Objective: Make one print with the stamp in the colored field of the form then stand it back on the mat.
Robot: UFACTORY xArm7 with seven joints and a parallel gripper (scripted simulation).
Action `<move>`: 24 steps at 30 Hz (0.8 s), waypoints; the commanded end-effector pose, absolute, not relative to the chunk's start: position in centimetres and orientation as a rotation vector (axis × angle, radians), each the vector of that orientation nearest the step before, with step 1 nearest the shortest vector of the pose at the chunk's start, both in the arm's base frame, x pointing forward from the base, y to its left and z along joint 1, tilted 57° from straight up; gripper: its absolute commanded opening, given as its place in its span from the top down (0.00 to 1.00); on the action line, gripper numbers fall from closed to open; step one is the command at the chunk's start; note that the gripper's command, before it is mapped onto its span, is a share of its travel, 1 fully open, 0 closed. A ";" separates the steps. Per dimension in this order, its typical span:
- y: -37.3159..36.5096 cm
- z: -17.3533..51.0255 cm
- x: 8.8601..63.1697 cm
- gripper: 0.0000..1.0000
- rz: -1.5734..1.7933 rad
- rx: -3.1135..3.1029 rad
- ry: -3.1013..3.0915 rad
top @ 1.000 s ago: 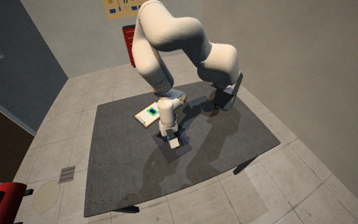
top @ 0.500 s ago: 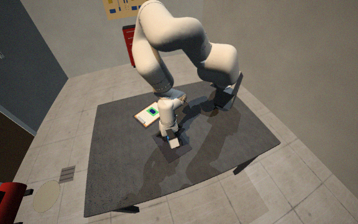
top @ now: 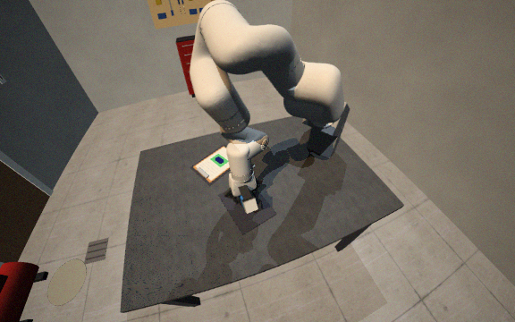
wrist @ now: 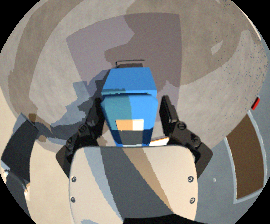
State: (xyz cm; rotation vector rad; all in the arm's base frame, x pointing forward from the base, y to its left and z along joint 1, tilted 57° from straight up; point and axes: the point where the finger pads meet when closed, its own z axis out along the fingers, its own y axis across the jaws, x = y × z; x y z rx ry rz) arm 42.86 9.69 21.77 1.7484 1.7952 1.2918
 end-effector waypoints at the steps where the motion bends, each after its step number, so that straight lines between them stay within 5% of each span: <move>1: 9.6 21.8 42.8 0.13 1.293 1.748 1.793; 24: 7.3 25.2 38.1 0.13 1.293 1.749 1.793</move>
